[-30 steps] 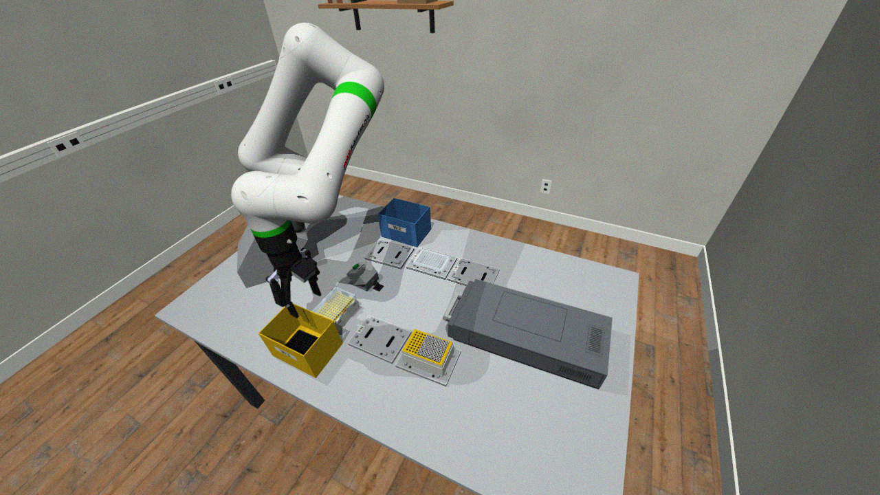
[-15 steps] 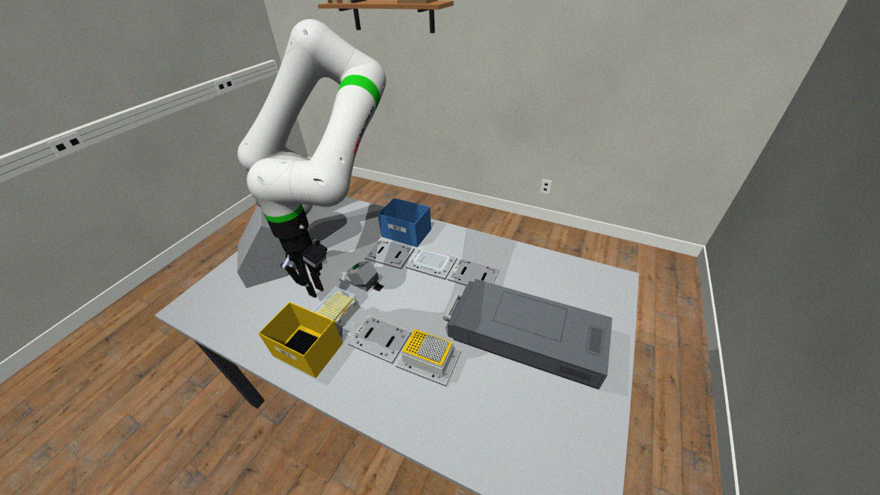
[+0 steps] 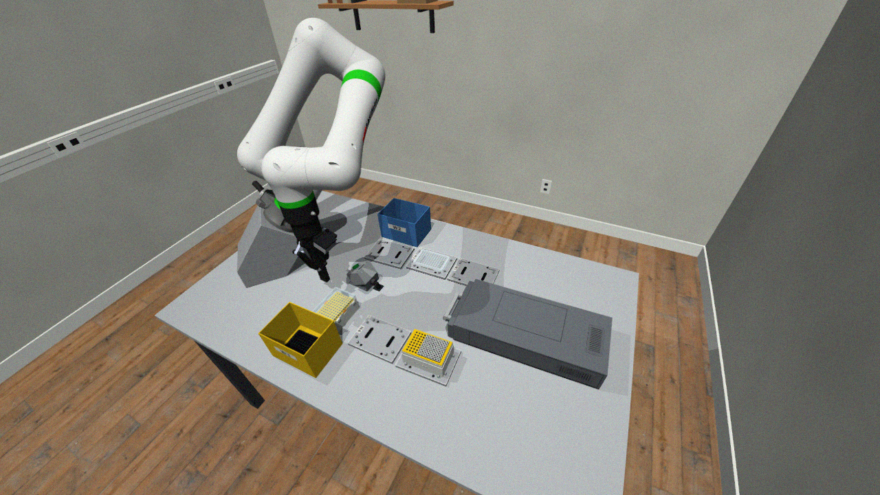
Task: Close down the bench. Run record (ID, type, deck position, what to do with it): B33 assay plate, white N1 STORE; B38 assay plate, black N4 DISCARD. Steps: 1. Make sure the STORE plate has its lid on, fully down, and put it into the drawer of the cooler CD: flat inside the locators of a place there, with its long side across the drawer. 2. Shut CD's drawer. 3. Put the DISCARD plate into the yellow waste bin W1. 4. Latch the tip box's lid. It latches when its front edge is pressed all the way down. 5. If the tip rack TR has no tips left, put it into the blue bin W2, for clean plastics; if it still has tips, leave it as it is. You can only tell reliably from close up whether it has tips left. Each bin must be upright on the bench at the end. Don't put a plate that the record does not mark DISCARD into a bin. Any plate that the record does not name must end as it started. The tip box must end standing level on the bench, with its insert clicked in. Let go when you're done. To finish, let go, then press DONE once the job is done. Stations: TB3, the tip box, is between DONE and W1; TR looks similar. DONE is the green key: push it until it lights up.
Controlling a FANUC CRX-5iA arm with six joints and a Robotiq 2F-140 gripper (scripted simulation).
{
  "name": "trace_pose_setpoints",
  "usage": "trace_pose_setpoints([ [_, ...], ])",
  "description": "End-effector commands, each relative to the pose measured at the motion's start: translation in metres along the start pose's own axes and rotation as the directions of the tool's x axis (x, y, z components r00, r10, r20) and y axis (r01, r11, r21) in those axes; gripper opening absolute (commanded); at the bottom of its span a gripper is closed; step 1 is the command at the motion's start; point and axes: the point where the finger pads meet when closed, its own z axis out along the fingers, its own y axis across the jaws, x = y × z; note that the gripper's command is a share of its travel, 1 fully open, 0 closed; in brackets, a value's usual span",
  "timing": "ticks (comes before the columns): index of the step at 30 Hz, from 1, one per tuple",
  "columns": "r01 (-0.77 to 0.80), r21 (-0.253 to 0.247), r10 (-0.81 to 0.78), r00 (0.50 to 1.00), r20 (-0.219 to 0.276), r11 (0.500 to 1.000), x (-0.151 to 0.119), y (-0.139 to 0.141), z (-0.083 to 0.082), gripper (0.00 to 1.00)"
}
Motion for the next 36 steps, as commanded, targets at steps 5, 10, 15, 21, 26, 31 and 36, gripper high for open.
trace_pose_setpoints([
  [5,0.000,-0.002,0.000,1.000,0.000,1.000,-0.004,-0.027,-0.004,0.10],
  [10,0.000,-0.002,0.000,1.000,0.000,1.000,-0.006,-0.039,-0.006,0.10],
  [15,0.000,-0.002,0.000,1.000,0.000,1.000,-0.009,-0.058,-0.008,0.10],
  [21,0.000,-0.002,0.000,1.000,0.000,1.000,-0.013,-0.082,-0.011,0.10],
  [26,0.000,-0.002,0.000,1.000,0.000,1.000,-0.014,-0.094,-0.013,0.10],
  [31,0.000,-0.002,0.000,1.000,0.000,1.000,-0.018,-0.113,-0.015,0.10],
  [36,0.000,-0.002,0.000,1.000,0.000,1.000,-0.021,-0.133,-0.018,0.10],
])
